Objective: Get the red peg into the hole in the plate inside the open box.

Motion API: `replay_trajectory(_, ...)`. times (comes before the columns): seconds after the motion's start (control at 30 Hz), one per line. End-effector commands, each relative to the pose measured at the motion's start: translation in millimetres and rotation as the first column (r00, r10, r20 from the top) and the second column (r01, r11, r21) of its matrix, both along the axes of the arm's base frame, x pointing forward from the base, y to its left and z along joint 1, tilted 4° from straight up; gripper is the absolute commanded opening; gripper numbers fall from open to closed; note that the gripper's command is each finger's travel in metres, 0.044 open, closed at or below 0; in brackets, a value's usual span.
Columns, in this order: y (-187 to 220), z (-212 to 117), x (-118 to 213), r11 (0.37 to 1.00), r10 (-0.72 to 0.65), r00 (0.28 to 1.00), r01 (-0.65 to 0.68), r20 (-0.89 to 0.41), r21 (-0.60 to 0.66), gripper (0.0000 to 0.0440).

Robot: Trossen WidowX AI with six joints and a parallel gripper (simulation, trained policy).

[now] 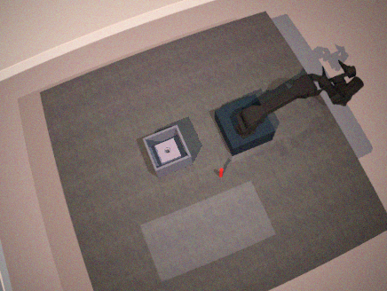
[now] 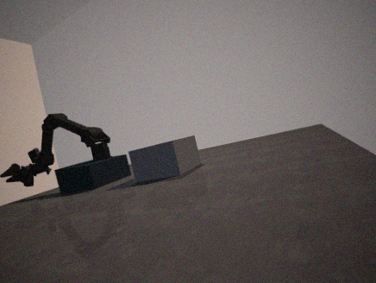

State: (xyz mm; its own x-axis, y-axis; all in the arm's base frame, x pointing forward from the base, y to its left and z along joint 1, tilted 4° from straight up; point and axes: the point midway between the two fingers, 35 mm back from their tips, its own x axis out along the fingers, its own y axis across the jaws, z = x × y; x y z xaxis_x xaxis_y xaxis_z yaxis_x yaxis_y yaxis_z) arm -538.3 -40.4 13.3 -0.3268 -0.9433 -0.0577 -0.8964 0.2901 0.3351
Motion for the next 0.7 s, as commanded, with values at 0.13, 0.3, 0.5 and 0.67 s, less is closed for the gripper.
replay_trajectory(0.13,48,22,-13,0.99,-0.133,0.989,0.136,-0.061,0.044,0.044)
replay_trajectory(0.3,111,41,-17,0.951,-0.288,0.953,0.296,-0.09,0.092,0.0431)
replay_trajectory(0.5,184,61,-7,0.876,-0.444,0.887,0.459,-0.127,0.149,0.0412)
replay_trajectory(0.67,239,75,11,0.799,-0.544,0.823,0.567,-0.163,0.198,0.0395)
